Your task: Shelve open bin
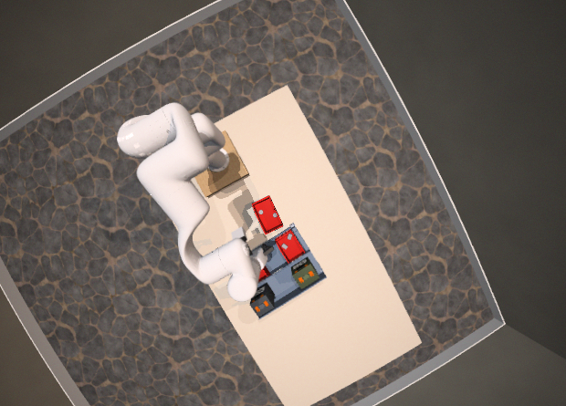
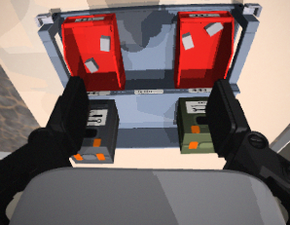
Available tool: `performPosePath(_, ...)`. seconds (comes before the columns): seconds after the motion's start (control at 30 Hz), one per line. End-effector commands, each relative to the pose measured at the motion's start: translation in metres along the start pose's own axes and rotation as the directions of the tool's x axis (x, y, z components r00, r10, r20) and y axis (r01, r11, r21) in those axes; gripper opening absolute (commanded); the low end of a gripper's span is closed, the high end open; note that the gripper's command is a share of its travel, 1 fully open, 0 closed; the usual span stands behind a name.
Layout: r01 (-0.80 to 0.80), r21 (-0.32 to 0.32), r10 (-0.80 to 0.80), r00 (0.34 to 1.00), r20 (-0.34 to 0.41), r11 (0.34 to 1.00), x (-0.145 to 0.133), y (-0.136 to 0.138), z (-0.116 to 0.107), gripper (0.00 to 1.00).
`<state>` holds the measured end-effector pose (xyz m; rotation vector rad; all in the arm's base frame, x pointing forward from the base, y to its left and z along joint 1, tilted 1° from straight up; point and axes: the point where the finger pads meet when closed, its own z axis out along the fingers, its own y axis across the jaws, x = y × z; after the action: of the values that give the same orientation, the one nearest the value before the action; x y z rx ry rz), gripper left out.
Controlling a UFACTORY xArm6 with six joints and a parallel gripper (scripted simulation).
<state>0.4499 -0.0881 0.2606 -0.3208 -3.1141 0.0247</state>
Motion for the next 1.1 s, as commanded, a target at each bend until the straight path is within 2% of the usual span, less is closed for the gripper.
performPosePath(0.0,0.0,0.0,0.0,1.0,0.005,1.0,-0.0009,0.0,-0.0018,1.0)
performPosePath(0.63,0.0,0.0,0.0,1.0,0.005,1.0,-0.0009,0.0,-0.0018,1.0)
performPosePath(0.8,-0.062,0.0,0.062,0.998,0.005,0.998,-0.0009,0.0,-0.0018,1.0)
performPosePath(1.07,-0.062,0.0,0.062,0.998,0.005,0.998,-0.0009,0.0,-0.0018,1.0)
